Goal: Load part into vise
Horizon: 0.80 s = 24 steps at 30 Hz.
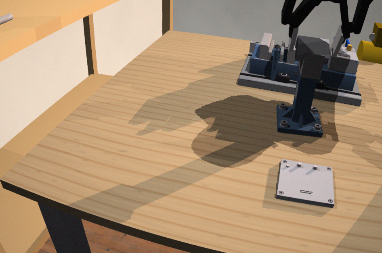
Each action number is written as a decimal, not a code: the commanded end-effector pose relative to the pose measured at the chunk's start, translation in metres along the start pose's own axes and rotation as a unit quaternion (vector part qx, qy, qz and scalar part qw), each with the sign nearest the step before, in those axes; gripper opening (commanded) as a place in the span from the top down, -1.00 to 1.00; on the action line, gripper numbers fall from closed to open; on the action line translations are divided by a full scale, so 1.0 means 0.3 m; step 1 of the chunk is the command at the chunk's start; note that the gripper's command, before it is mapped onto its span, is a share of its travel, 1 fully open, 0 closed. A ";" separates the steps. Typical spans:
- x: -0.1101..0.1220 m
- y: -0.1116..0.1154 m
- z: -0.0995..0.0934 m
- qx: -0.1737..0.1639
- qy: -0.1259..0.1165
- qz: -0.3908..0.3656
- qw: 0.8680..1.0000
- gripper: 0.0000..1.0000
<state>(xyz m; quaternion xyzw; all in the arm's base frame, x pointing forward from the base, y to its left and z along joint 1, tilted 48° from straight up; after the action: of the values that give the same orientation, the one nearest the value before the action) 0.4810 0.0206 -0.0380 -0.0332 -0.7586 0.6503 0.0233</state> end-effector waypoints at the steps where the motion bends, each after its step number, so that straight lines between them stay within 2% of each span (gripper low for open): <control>1: -0.003 0.007 -0.002 -0.017 -0.002 0.002 1.000 -0.02; 24: -0.008 -0.052 0.005 -0.111 0.006 0.002 0.994 -0.02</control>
<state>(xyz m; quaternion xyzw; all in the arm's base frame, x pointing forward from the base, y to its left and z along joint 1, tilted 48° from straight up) 0.4806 0.0153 -0.0215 -0.0453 -0.8136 0.5791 0.0244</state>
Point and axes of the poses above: the point where the finger pads meet when closed, its own z axis out along the fingers, its own x axis across the jaws, y = z × x, the point moved 7 cm from there along -z, back along the fingers, and after that the axes turned 5 degrees about z, right-handed, at the moved point
